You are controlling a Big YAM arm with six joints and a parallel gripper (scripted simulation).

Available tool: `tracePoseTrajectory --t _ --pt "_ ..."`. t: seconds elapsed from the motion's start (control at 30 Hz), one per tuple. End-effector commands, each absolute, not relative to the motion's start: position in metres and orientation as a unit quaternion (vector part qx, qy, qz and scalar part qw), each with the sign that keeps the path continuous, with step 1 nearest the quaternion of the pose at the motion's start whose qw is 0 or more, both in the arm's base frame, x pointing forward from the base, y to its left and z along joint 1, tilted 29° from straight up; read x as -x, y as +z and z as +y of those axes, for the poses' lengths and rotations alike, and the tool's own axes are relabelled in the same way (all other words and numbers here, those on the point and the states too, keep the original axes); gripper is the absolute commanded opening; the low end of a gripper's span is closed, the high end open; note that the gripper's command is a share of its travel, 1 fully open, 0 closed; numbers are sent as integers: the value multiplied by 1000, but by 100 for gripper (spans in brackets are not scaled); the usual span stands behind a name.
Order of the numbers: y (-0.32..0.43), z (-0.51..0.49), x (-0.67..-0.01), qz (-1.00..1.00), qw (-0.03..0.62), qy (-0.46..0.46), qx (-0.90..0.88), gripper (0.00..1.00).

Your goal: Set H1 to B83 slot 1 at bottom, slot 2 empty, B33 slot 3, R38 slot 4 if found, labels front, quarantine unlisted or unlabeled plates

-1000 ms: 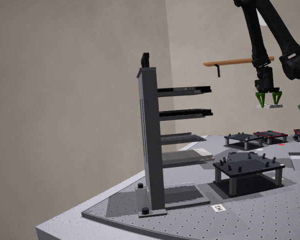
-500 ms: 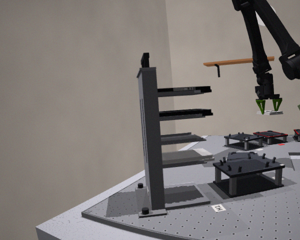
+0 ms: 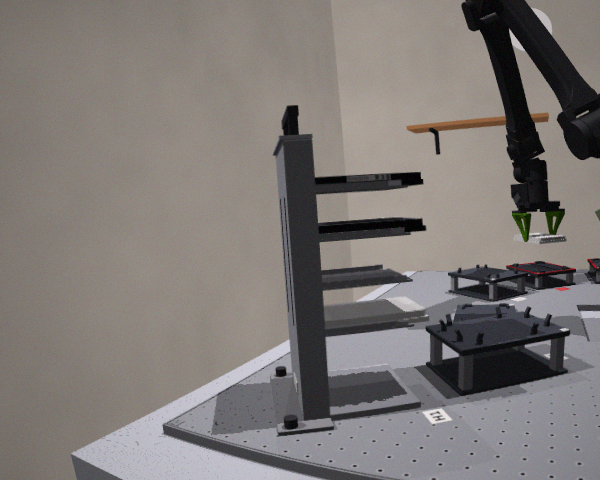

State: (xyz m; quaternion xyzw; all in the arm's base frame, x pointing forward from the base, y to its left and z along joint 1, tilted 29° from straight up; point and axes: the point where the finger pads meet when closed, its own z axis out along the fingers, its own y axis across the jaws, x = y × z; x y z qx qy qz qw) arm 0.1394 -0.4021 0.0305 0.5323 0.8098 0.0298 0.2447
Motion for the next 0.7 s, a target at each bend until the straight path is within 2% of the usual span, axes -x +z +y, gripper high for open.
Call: tracePoseTrajectory --t 0.0,0.67 --pt "40 -413 -140 805 256 18 -535 86" --pt "40 -414 -140 805 256 18 -535 86"
